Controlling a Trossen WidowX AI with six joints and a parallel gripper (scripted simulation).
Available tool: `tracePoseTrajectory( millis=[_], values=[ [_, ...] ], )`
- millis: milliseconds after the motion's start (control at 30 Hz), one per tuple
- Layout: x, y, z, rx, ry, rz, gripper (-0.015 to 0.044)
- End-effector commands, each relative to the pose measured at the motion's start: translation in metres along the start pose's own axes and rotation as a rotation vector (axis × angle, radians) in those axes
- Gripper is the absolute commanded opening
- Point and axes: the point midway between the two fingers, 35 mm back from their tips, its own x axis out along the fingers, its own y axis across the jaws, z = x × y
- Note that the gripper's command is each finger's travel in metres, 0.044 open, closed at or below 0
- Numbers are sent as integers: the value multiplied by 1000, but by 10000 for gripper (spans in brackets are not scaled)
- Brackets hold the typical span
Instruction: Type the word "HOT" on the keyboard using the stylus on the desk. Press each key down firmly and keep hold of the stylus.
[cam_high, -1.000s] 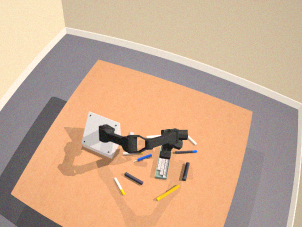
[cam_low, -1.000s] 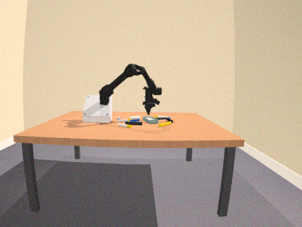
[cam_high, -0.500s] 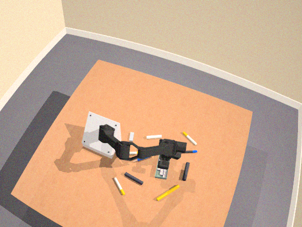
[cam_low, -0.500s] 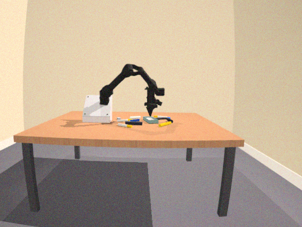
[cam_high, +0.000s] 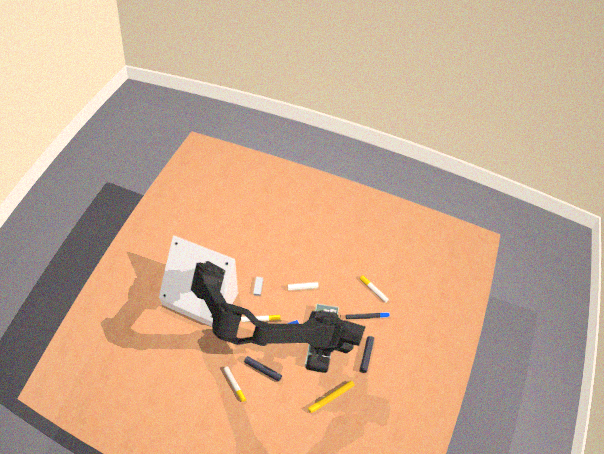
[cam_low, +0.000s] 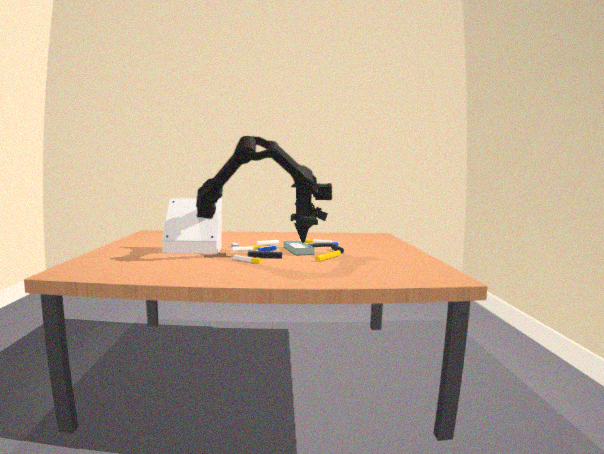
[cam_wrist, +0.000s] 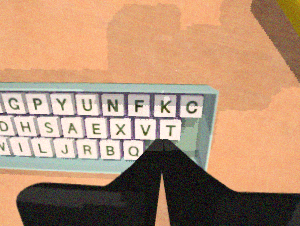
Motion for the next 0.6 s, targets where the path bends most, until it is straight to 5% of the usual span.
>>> tracePoseTrajectory(
  millis=[0, 567],
  values=[
    [-1, -2, -1, -15, 2, 0, 0],
    [0, 27, -34, -17, 3, 1, 0]
  ],
)
